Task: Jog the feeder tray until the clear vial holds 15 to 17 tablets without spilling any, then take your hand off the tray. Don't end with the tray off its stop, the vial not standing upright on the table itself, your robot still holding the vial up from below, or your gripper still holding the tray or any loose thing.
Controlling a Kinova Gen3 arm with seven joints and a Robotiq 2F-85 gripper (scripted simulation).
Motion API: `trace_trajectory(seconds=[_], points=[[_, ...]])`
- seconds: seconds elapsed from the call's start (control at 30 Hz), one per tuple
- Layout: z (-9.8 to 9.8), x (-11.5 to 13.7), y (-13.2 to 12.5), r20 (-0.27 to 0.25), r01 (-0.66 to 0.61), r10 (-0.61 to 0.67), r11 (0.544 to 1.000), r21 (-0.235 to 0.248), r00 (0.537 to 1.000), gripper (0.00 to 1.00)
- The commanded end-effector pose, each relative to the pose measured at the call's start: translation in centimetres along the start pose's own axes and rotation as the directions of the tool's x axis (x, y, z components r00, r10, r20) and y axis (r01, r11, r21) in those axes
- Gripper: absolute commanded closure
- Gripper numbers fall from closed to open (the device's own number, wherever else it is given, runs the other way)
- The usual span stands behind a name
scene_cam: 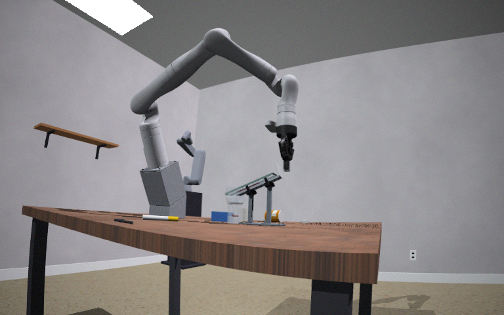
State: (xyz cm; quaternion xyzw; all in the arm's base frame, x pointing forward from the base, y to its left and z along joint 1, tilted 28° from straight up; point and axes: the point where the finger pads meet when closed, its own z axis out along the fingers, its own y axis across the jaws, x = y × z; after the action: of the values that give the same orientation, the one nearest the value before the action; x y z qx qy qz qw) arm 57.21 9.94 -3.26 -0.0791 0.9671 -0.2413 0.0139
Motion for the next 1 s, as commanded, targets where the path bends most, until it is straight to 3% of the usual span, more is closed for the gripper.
trace_trajectory(seconds=[0.0,0.3,0.73,0.97], points=[[0.1,0.6,0.0,0.001,0.002,-0.002,1.0,0.0,1.0,1.0],[0.8,2.3,0.0,0.001,0.002,-0.002,1.0,0.0,1.0,1.0],[-0.3,-0.3,0.0,0.001,0.002,-0.002,1.0,0.0,1.0,1.0],[-0.3,-0.4,0.0,0.001,0.002,-0.002,1.0,0.0,1.0,1.0]])
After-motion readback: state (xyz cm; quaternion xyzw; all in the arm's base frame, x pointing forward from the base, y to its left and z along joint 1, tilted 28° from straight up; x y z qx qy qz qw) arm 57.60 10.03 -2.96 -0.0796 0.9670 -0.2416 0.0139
